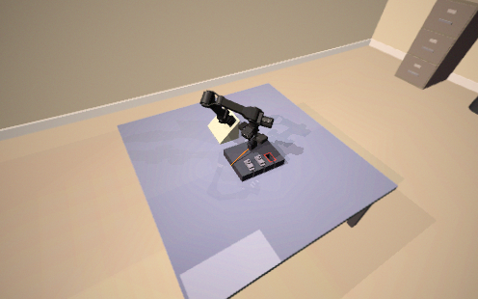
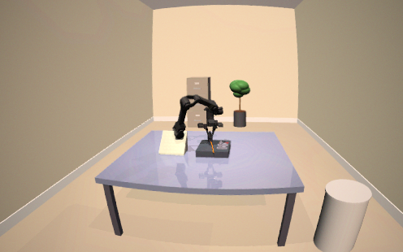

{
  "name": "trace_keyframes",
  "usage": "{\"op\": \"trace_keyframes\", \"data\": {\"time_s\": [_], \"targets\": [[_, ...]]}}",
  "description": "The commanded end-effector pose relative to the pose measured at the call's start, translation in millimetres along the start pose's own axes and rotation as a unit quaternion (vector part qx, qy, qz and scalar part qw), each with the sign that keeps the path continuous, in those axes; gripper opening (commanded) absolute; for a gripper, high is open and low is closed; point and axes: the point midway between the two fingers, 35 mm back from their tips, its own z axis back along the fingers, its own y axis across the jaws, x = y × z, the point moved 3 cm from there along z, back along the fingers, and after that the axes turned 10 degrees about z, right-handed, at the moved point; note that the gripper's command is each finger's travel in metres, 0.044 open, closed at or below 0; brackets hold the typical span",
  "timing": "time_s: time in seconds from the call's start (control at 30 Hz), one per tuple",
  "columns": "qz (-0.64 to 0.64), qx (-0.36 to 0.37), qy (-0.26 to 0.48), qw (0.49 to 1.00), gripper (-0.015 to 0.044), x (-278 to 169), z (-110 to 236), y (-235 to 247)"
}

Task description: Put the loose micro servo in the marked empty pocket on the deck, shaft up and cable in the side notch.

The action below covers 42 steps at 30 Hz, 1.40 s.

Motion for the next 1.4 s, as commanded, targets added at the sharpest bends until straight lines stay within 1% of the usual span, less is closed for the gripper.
{"op": "trace_keyframes", "data": {"time_s": [0.0, 0.4, 0.6, 0.97, 1.37], "targets": [[-0.001, 0.002, 0.003, 1.0, 0.0, -18, 1, 10], [-0.002, 0.003, 0.004, 1.0, 0.0, -73, 2, 35], [0.015, 0.003, 0.004, 1.0, 0.0, -76, 2, 37], [0.192, 0.004, 0.004, 0.981, 0.0, -76, 2, 37], [0.389, 0.005, 0.003, 0.921, 0.0, -76, 2, 37]]}}
